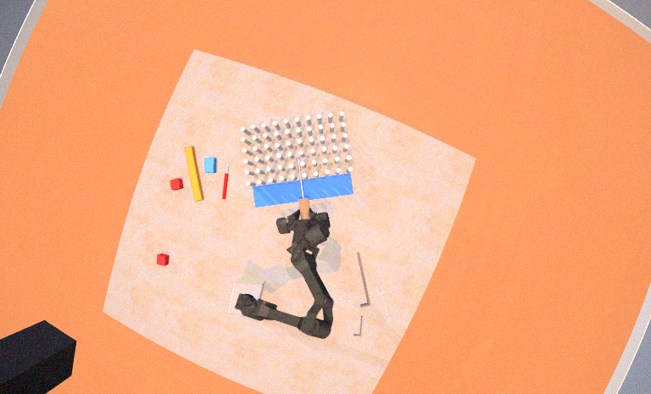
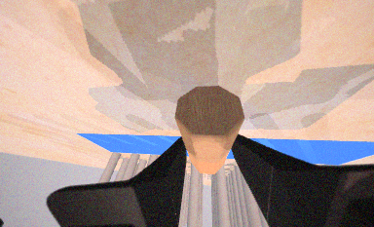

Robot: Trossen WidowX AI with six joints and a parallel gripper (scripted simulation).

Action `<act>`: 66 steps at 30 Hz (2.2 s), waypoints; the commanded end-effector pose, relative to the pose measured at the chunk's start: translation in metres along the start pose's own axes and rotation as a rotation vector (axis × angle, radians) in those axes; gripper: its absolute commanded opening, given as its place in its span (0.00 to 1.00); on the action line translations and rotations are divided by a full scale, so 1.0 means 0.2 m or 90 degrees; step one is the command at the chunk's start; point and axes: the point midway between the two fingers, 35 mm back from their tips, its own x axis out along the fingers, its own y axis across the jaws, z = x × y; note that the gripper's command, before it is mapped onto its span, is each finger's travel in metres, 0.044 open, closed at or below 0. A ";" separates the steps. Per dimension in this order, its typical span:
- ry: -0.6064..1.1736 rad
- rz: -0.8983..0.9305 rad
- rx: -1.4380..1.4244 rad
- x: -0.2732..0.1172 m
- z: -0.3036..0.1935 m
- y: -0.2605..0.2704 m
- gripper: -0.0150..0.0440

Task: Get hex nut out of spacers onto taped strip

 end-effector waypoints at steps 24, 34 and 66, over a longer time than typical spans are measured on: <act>0.002 -0.003 -0.003 -0.05 0.08 -0.01 0.25; 0.002 -0.003 -0.003 -0.07 0.11 -0.01 0.25; 0.002 -0.004 -0.004 -0.13 0.20 -0.01 0.25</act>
